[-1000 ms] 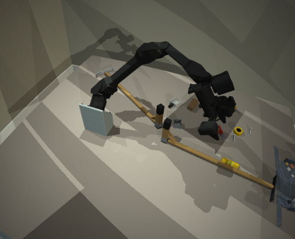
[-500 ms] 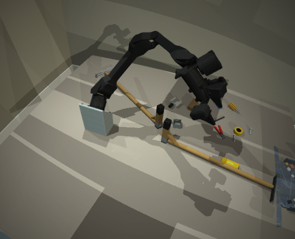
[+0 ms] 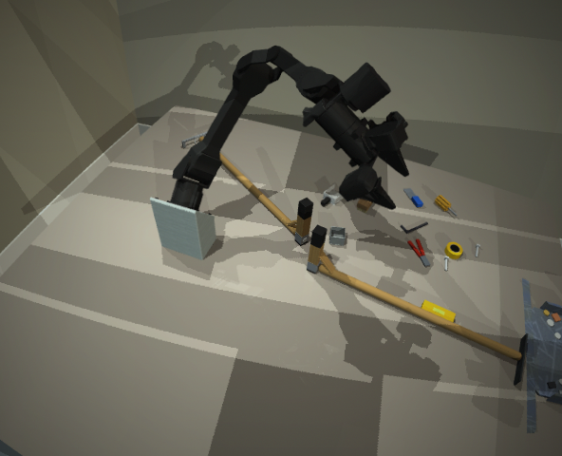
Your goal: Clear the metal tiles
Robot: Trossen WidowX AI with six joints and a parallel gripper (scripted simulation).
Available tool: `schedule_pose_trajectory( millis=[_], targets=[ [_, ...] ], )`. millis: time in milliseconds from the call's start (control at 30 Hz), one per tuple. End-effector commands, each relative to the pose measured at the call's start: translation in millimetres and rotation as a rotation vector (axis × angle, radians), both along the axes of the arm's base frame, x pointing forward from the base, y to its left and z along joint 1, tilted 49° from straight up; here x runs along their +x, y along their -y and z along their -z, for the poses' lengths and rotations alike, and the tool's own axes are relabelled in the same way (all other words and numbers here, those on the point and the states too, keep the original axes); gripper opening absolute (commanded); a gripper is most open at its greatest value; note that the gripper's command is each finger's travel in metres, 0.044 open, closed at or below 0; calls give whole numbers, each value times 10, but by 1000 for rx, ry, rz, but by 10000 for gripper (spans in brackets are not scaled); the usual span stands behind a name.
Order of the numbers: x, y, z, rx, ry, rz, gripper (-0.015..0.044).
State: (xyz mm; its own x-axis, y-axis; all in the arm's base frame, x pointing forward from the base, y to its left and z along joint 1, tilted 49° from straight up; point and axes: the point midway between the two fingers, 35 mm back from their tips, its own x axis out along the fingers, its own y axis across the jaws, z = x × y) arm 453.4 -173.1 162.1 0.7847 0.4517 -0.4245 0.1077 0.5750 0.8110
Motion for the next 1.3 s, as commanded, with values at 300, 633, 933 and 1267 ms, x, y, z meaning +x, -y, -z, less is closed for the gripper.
schedule_pose_trajectory(
  millis=[300, 633, 933, 1267],
  targets=[
    [-463, 189, -278, -11, 82, 77, 440],
    [-810, 270, -418, -28, 137, 131, 440],
    [-1119, 301, -511, -48, 185, 179, 440],
    [-1450, 291, -578, -74, 235, 230, 440]
  ],
)
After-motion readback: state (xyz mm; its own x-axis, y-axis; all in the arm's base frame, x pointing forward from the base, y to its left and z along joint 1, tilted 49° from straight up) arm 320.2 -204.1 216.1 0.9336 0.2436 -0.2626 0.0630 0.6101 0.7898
